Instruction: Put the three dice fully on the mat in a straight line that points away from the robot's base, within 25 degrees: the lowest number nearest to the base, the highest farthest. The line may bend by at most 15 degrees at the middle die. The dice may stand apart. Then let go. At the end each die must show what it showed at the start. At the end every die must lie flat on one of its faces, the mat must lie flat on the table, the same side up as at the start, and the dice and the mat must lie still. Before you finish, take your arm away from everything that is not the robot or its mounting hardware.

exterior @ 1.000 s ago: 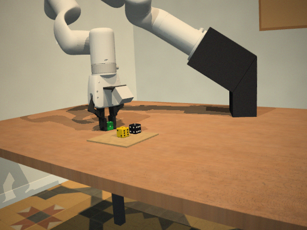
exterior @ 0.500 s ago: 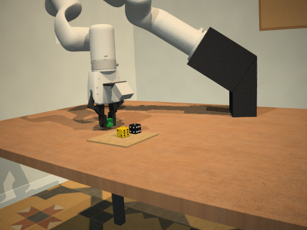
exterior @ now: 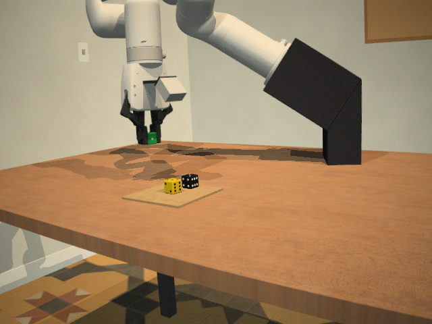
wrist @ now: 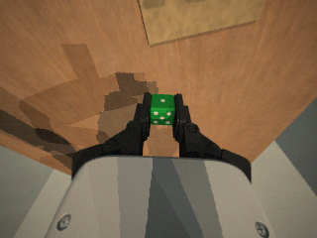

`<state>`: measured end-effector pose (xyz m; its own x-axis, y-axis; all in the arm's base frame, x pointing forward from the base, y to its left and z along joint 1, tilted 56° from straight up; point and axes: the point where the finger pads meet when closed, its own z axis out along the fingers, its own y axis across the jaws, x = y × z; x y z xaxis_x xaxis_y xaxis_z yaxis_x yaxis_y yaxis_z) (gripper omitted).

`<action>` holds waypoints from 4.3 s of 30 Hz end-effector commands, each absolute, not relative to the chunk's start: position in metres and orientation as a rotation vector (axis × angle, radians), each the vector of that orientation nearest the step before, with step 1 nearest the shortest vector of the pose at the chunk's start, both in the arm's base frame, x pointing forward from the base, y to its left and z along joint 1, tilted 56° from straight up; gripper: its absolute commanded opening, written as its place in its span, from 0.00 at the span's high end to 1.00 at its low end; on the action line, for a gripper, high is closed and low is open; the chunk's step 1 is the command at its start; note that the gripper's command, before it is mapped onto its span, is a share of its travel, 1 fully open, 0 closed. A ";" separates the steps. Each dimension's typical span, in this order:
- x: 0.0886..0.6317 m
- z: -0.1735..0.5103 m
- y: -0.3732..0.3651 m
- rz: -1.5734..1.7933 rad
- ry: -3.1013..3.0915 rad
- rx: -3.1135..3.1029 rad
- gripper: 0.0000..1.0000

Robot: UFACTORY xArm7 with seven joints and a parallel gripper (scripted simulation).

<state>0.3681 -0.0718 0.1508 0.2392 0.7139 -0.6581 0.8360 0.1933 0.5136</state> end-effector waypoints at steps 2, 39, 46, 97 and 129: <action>0.361 0.159 -0.064 -0.169 1.508 1.555 0.79; 0.414 0.141 -0.015 0.225 0.861 1.966 0.79; 0.431 0.133 0.007 0.383 0.604 2.080 0.79; 0.478 0.094 0.015 0.643 0.121 2.232 0.79; 0.503 0.065 -0.019 0.643 0.121 2.232 0.79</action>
